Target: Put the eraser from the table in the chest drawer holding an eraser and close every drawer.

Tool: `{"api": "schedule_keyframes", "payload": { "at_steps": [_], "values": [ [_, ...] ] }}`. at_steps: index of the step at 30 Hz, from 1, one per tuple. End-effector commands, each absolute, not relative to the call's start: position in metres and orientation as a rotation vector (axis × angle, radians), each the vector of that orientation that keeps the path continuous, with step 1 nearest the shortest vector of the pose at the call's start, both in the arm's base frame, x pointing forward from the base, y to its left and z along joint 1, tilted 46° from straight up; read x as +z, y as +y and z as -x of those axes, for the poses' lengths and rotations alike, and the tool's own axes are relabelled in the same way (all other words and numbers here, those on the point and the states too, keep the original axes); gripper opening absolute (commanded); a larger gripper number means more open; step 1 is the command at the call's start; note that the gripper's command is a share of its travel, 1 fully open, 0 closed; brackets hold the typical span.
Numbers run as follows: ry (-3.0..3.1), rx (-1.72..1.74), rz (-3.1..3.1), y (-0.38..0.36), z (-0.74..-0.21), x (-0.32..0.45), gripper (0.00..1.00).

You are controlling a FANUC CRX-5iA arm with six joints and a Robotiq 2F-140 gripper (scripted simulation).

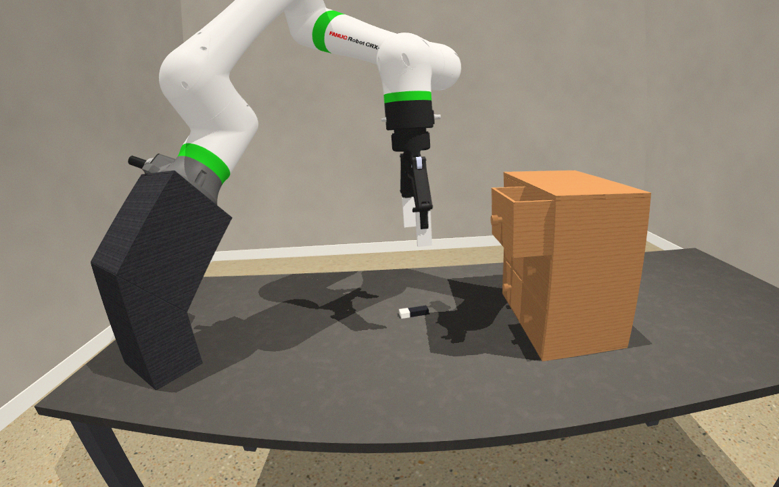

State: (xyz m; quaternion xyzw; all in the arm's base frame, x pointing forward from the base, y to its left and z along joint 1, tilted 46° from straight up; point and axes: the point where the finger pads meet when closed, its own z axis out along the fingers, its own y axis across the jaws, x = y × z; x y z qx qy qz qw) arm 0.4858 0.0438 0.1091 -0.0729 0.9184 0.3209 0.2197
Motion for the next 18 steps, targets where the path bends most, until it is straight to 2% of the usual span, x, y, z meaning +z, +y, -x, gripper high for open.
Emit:
{"api": "schedule_keyframes", "payload": {
  "at_steps": [1, 8, 18],
  "values": [
    [2.534, 0.878, 0.23, 0.093, -0.496, 0.08, 1.0],
    [2.527, 0.87, 0.257, 0.134, -0.505, 0.056, 1.0],
    [2.523, 0.865, 0.271, 0.137, -0.505, 0.054, 1.0]
  ]
}}
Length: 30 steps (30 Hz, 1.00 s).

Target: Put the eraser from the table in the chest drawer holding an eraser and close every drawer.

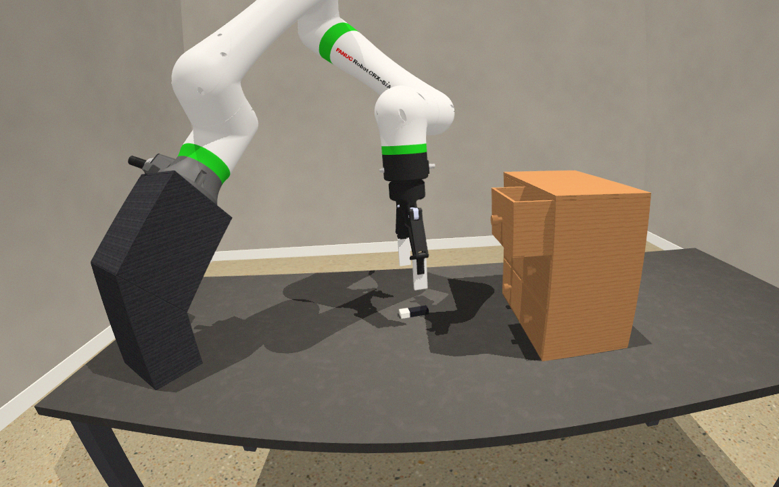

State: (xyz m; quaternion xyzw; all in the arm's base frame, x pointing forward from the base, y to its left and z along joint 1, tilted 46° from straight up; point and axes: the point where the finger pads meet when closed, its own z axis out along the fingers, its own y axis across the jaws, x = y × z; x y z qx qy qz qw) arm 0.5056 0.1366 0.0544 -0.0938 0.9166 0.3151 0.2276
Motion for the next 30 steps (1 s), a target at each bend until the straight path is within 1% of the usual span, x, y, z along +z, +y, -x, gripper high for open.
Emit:
{"api": "schedule_keyframes", "payload": {
  "at_steps": [1, 11, 16, 26, 28, 30],
  "values": [
    [2.519, 0.862, 0.283, 0.1375, -0.5053, 0.0541, 1.0],
    [2.418, 0.761, 0.583, 0.1375, -0.5053, 0.0541, 1.0],
    [2.255, 0.63, 0.925, 0.1375, -0.5053, 0.0541, 1.0],
    [1.954, 0.427, 1.367, 0.1375, -0.5053, 0.0542, 1.0],
    [1.954, 0.427, 1.367, 0.1375, -0.5053, 0.0542, 1.0],
    [1.816, 0.344, 1.523, 0.1375, -0.5053, 0.0542, 1.0]
  ]
}}
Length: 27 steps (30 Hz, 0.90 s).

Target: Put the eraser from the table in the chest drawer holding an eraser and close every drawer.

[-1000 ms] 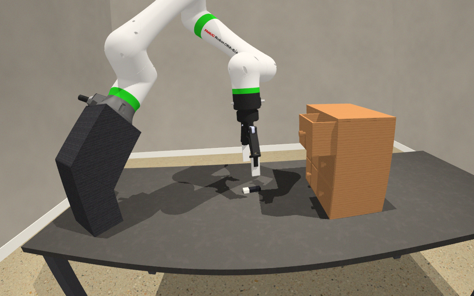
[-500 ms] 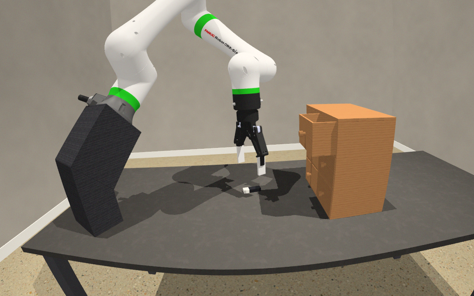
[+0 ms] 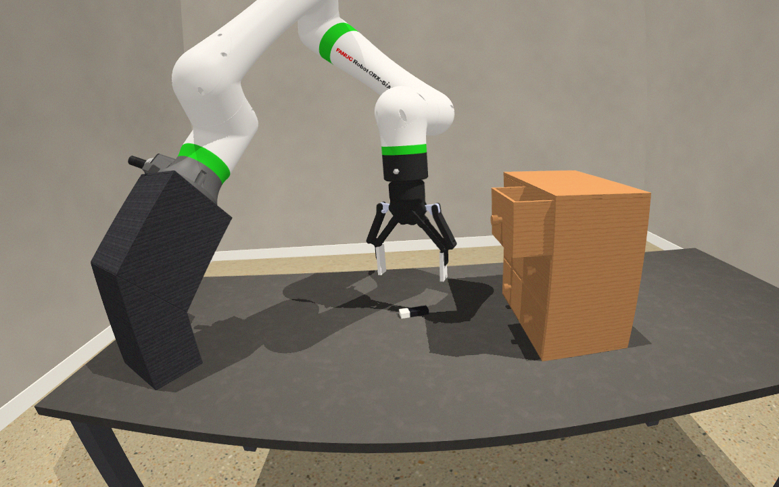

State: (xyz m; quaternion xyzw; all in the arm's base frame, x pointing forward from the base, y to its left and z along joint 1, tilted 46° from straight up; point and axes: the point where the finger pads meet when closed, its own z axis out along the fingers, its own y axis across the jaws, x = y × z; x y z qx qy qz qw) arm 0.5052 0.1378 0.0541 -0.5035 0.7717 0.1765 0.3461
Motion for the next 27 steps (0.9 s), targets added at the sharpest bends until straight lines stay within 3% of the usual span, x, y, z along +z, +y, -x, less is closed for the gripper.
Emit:
{"api": "schedule_keyframes", "payload": {
  "at_steps": [1, 27],
  "values": [
    [1.783, 0.325, 1.556, 0.1375, -0.5053, 0.0542, 1.0],
    [0.637, -0.244, 2.269, 0.1376, -0.5053, 0.0542, 1.0]
  ]
}}
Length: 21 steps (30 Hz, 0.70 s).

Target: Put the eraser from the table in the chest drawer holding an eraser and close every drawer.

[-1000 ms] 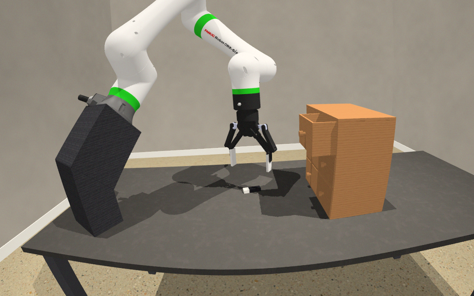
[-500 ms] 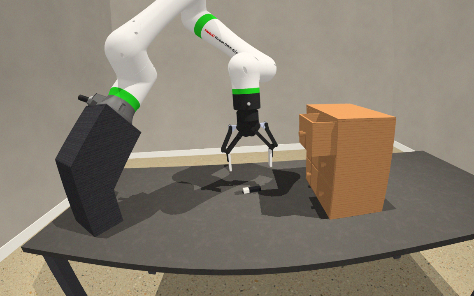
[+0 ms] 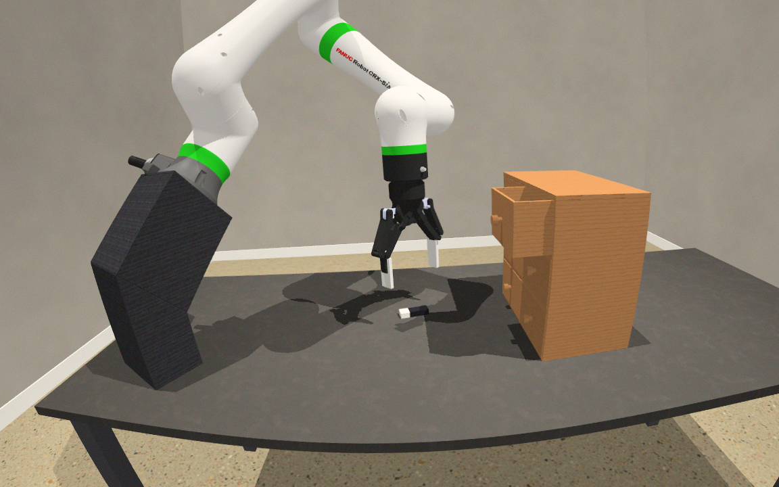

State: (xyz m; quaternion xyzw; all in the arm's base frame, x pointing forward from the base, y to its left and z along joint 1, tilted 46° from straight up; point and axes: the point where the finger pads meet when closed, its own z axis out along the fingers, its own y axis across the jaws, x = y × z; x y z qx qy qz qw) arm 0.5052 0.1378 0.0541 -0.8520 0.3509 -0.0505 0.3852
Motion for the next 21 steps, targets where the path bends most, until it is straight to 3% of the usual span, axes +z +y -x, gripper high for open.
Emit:
{"api": "schedule_keyframes", "payload": {
  "at_steps": [1, 2, 21],
  "values": [
    [0.587, -0.266, 2.285, 0.1376, -0.5053, 0.0542, 1.0],
    [0.535, -0.288, 2.3, 0.1376, -0.5053, 0.0542, 0.23],
    [-0.247, -0.598, 2.415, 0.1376, -0.5053, 0.0542, 0.23]
  ]
}}
